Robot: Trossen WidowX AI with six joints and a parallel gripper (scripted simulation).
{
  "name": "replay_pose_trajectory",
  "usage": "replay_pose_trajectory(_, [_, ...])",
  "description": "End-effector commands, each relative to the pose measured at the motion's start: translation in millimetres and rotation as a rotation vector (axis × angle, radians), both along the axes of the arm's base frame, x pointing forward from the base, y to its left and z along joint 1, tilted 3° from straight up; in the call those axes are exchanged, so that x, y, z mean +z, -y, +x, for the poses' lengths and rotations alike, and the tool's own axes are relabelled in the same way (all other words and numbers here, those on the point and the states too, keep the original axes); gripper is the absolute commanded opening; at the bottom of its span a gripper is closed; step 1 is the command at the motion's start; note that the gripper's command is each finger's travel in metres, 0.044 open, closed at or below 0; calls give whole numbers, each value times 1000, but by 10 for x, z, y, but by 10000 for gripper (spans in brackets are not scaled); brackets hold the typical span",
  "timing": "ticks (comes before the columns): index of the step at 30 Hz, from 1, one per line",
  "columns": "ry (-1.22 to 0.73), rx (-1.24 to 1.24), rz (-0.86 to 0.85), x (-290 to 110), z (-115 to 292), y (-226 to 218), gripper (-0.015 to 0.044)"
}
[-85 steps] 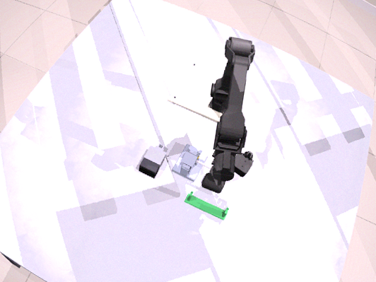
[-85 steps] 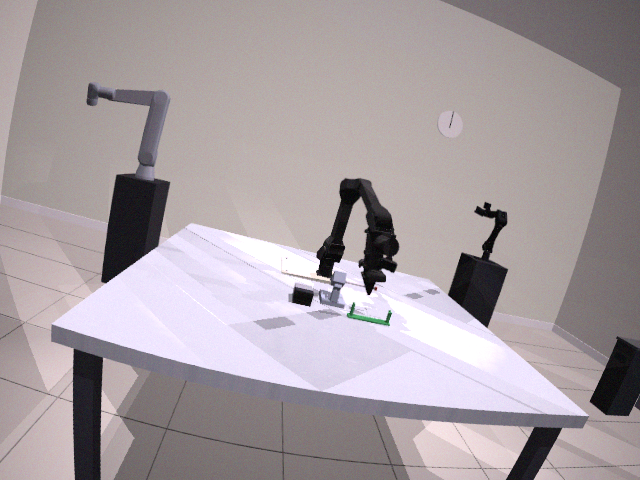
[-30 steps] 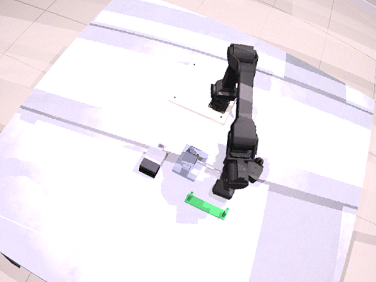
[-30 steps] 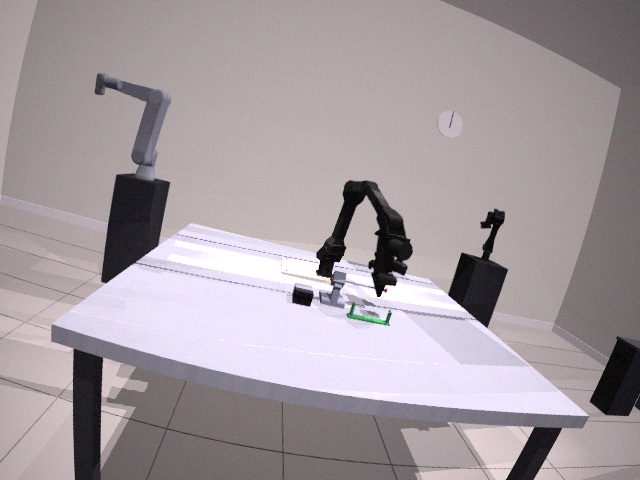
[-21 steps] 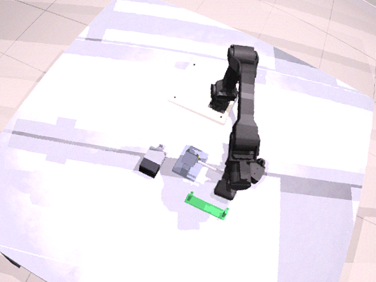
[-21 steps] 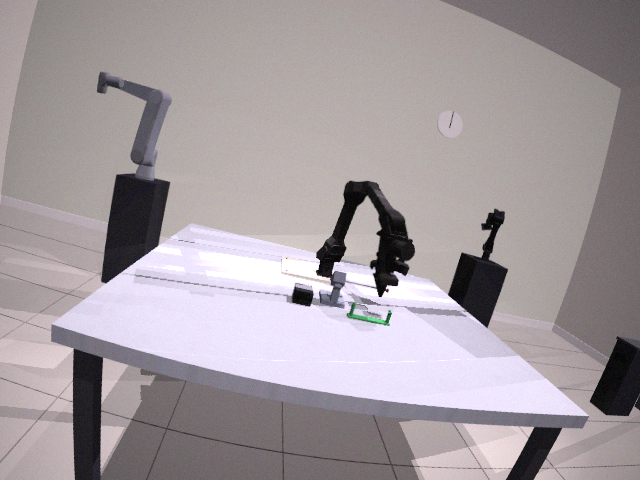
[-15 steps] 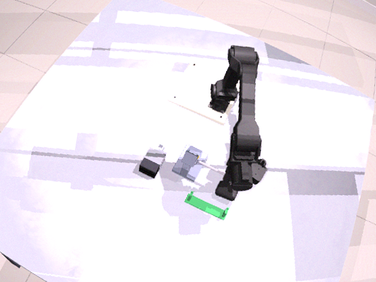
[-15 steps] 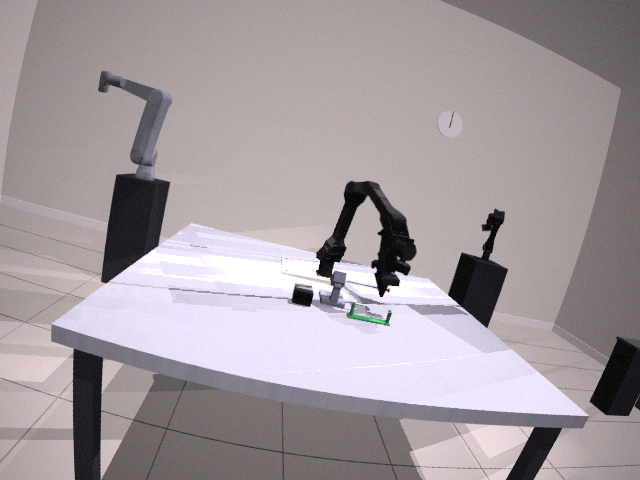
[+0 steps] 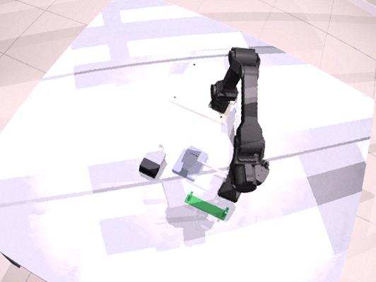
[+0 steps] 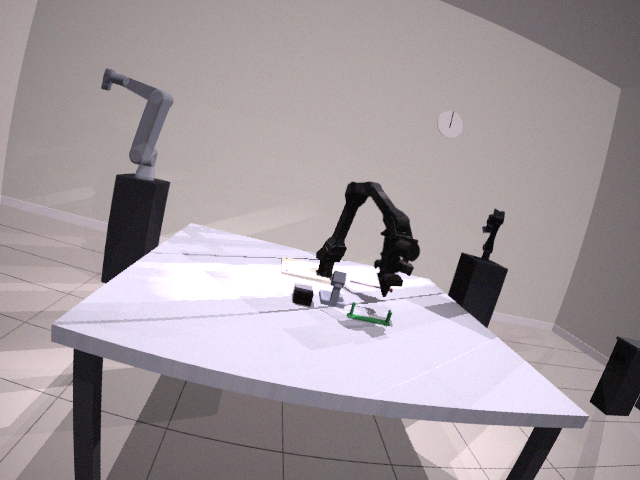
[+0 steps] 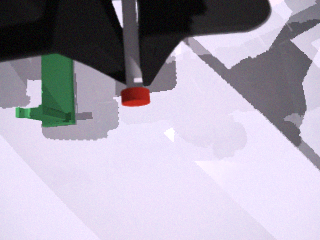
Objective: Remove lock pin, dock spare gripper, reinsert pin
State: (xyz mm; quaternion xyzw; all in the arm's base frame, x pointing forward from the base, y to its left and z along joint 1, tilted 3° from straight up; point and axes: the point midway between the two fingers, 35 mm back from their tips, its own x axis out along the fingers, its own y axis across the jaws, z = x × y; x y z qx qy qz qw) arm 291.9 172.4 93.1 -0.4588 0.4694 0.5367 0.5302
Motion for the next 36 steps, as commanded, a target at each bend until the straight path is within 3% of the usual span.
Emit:
replay_pose_trajectory(1, [2,-4,4,26,11,-43,0])
replay_pose_trajectory(36, [-35,4,-18,207,-45,-62,0])
